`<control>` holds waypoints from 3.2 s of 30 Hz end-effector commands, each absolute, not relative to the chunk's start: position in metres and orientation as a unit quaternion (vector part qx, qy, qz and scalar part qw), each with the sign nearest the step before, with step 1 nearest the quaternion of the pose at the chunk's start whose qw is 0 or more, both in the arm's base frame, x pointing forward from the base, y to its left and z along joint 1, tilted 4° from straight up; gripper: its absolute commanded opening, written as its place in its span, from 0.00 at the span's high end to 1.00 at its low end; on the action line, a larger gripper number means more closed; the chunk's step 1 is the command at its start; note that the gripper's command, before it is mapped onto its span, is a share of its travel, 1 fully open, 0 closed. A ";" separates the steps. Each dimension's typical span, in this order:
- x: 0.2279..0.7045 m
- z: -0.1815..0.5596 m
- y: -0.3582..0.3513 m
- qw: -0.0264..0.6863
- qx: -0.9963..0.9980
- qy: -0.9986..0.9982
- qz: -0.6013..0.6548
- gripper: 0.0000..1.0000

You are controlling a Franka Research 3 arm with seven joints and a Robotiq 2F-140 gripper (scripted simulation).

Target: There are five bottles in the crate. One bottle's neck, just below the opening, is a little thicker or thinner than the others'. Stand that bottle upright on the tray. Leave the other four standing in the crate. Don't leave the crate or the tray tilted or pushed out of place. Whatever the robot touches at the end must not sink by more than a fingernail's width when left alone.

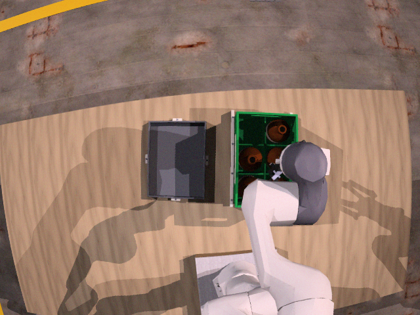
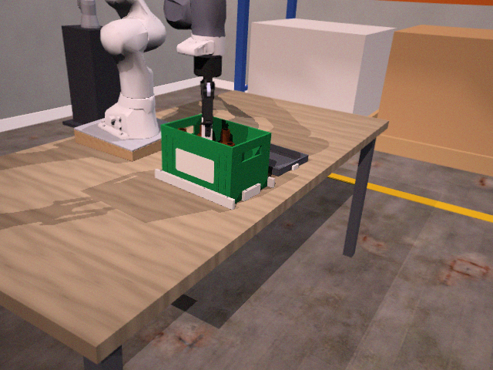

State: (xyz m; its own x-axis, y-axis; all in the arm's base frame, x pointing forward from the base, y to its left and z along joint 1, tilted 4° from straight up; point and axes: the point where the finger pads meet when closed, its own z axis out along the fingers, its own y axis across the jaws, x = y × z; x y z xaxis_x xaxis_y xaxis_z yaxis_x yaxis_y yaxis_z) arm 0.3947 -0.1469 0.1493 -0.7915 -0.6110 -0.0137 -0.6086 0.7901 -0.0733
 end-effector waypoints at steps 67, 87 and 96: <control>0.390 0.235 -0.143 0.018 -0.326 0.945 -0.033 0.90; 0.390 0.235 -0.143 0.018 -0.326 0.945 -0.033 0.90; 0.397 0.233 -0.093 0.019 -0.326 0.945 -0.033 0.90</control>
State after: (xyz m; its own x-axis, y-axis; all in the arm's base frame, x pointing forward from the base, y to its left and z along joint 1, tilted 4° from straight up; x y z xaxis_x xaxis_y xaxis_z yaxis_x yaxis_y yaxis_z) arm 0.3934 -0.1258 0.2344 -0.7717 -0.6359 -0.0112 -0.6333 0.7699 -0.0788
